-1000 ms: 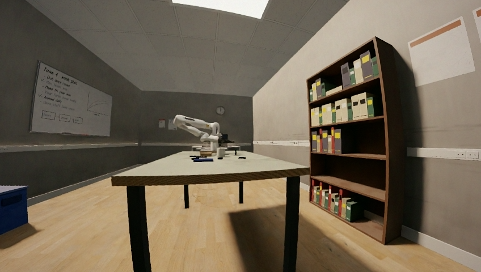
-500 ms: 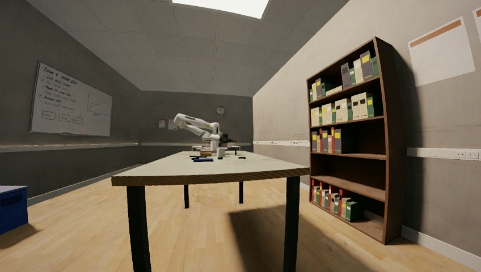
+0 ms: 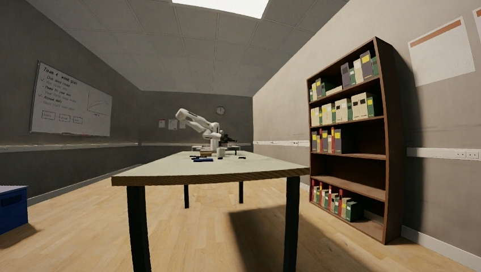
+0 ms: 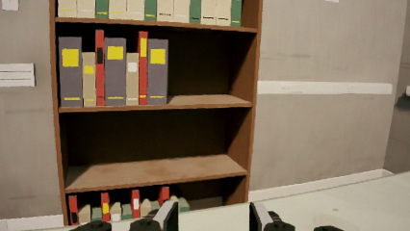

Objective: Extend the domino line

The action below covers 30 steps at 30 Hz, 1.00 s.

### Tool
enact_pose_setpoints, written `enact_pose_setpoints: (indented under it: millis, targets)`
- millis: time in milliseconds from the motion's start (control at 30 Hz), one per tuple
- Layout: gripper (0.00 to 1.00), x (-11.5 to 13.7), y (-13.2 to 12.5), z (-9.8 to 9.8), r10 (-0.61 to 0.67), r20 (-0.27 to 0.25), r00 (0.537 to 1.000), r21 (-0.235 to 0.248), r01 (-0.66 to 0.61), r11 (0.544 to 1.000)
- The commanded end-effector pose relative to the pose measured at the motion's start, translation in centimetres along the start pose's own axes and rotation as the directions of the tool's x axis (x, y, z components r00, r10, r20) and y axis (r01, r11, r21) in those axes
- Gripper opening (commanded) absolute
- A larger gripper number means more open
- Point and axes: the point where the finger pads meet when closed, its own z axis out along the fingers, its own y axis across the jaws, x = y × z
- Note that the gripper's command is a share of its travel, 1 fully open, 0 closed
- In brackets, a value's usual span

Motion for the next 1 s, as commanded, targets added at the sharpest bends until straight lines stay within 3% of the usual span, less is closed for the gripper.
enact_pose_setpoints:
  millis: [0,767,967]
  targets:
    - [0.49,0.08,-0.01,0.05,-0.021,0.028,0.999,0.014,0.021,1.0]
    - [0.49,0.31,-0.25,0.45,-0.178,0.246,0.953,0.137,0.148,0.98]
    - [0.49,0.45,-0.48,0.49,-0.248,0.317,0.916,0.2,0.191,0.961]
